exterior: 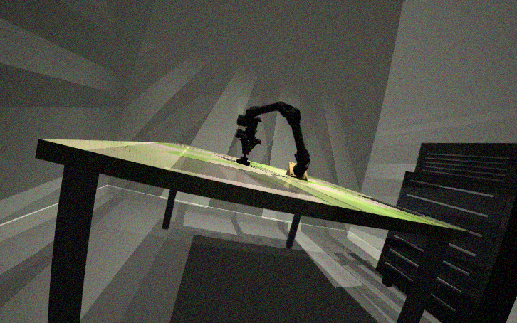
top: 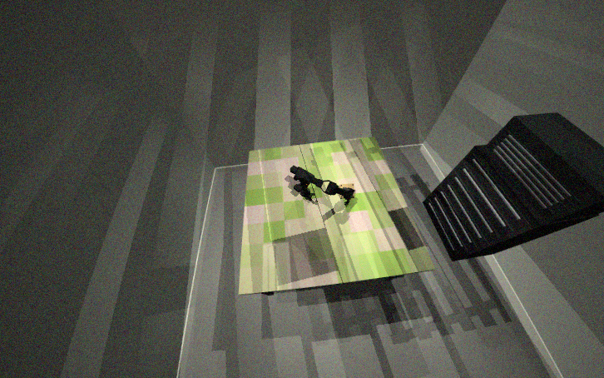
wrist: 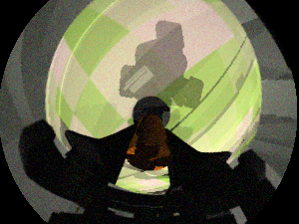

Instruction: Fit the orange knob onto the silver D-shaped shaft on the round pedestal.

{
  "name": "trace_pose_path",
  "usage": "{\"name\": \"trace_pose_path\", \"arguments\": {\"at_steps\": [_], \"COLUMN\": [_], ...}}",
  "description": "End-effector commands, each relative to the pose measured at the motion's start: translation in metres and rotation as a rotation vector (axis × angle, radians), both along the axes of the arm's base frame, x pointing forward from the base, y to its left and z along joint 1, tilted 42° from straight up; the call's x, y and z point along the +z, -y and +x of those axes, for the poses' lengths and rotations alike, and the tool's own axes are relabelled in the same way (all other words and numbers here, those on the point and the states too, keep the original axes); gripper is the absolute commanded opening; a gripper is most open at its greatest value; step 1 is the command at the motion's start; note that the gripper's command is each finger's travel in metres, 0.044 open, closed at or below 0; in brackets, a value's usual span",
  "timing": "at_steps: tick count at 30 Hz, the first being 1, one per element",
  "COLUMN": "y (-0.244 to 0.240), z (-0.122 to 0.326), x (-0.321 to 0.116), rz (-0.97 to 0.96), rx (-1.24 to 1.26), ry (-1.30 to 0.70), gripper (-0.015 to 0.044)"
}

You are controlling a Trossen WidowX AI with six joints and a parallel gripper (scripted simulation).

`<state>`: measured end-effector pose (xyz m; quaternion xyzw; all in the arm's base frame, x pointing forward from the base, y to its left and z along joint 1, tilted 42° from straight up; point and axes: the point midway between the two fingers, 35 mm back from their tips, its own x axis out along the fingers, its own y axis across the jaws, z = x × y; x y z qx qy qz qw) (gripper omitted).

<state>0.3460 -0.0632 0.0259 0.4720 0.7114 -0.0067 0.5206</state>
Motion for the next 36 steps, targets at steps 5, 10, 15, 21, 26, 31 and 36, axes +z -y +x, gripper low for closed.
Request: {"name": "trace_pose_path", "arguments": {"at_steps": [5, 10, 15, 21, 26, 31, 36], "y": [0.0025, 0.0033, 0.0047, 0.0035, 0.0018, 0.0, -0.0005], "z": [0.001, 0.0014, 0.0019, 0.0007, 0.0, 0.0008, 0.0011], "x": [0.0034, 0.004, 0.0031, 0.0022, 0.0009, 0.0001, 0.0], "rz": [-0.002, -0.001, 0.001, 0.001, 0.001, 0.001, 0.001], "rx": [0.002, 0.067, 0.158, 0.158, 0.158, 0.158, 0.158], "ry": [0.005, 0.062, 0.144, 0.144, 0.144, 0.144, 0.144], "gripper": [0.0, 0.0, 0.0, 0.0, 0.0, 0.0, 0.0]}}
